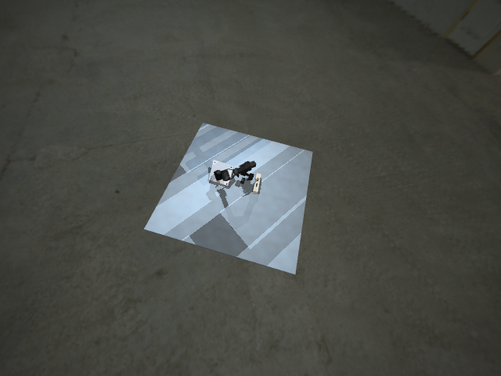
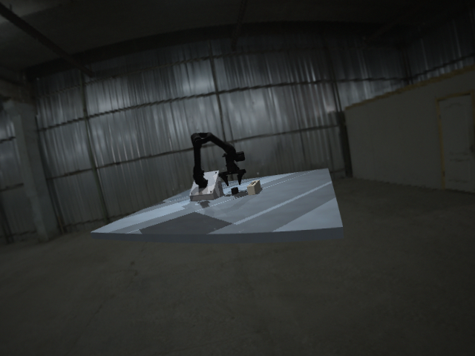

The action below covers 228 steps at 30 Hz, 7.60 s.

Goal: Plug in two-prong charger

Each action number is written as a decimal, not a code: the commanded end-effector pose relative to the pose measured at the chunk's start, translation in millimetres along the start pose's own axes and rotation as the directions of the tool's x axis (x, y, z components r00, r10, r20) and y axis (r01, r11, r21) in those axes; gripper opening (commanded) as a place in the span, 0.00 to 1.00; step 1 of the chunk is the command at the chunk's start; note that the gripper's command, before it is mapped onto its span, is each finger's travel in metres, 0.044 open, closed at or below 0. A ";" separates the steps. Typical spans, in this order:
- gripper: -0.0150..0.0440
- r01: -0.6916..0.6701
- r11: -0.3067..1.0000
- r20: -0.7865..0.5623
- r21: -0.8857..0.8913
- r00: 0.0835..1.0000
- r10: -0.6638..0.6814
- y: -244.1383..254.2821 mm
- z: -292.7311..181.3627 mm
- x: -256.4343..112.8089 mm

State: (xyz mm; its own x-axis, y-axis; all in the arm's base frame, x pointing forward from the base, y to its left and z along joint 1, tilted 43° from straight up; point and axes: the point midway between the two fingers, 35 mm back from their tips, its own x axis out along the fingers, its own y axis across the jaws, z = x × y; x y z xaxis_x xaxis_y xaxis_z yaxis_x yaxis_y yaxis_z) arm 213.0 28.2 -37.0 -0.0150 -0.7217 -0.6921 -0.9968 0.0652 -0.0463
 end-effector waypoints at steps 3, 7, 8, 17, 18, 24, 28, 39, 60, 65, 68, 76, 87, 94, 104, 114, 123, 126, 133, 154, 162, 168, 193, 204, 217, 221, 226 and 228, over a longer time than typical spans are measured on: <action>1.00 0.002 1.000 -0.003 -0.005 1.000 -0.002 -0.1 0.0 7.6; 1.00 0.003 1.000 -0.003 -0.005 1.000 -0.003 -0.4 0.6 14.3; 1.00 0.003 1.000 -0.003 -0.005 1.000 -0.003 -0.5 0.7 15.9; 1.00 0.003 1.000 -0.003 -0.005 1.000 -0.003 -0.5 1.6 30.7; 1.00 0.003 1.000 -0.004 -0.005 1.000 -0.003 -0.5 1.7 32.3; 1.00 0.003 1.000 -0.005 -0.005 1.000 -0.003 0.0 1.9 42.0; 1.00 0.003 1.000 -0.006 -0.005 1.000 -0.003 0.5 1.8 48.3; 0.69 0.001 1.000 -0.001 0.001 1.000 -0.001 -0.1 2.5 47.4; 0.25 0.002 1.000 0.000 -0.003 1.000 -0.002 -0.6 1.0 20.8; 0.25 0.002 1.000 -0.003 -0.005 1.000 -0.002 1.0 -2.3 -1.3; 0.25 0.002 1.000 -0.004 -0.005 1.000 -0.002 1.8 -4.3 -7.4; 0.25 -0.003 0.997 0.001 0.079 1.000 0.003 0.0 -6.0 -4.7; 0.25 -0.017 0.958 0.011 0.285 1.000 0.015 -4.6 -9.5 2.6; 0.25 -0.027 0.912 0.017 0.410 1.000 0.022 -7.4 -11.9 7.2; 0.25 -0.040 0.816 0.025 0.576 0.999 0.031 -11.3 -15.6 14.0; 0.25 -0.052 0.691 0.033 0.721 0.999 0.040 -14.9 -19.6 20.8; 0.25 -0.060 0.555 0.040 0.829 0.998 0.048 -17.9 -23.3 27.1; 0.25 -0.062 0.506 0.042 0.860 0.998 0.051 -18.8 -24.6 29.2; 0.25 -0.065 0.386 0.047 0.920 0.997 0.056 -21.0 -27.8 34.1; 0.25 -0.065 0.223 0.052 0.973 0.997 0.063 -35.9 -30.3 39.6; 0.25 -0.065 0.210 0.053 0.975 0.997 0.063 -45.5 -29.4 39.6; 0.25 -0.065 0.201 0.053 0.977 0.997 0.063 -52.4 -28.8 39.8; 0.25 -0.064 0.171 0.054 0.983 0.997 0.063 -74.2 -25.7 40.7; 0.25 -0.064 0.171 0.054 0.983 0.997 0.063 -74.8 -25.8 40.6; 0.25 -0.064 0.171 0.054 0.983 0.997 0.063 -77.4 -25.7 40.4; 0.25 -0.064 0.171 0.054 0.983 0.997 0.063 -78.1 -25.6 40.3; 0.25 -0.064 0.171 0.054 0.983 0.997 0.063 -79.0 -25.4 40.3; 0.25 -0.064 0.171 0.054 0.983 0.997 0.063 -79.4 -25.4 40.3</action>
State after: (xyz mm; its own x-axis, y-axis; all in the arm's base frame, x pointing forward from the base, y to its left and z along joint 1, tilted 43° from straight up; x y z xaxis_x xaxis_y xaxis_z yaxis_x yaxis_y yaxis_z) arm 287.8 -23.4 -43.8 -0.0764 -0.6753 -0.7336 -0.0942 0.7373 -0.6689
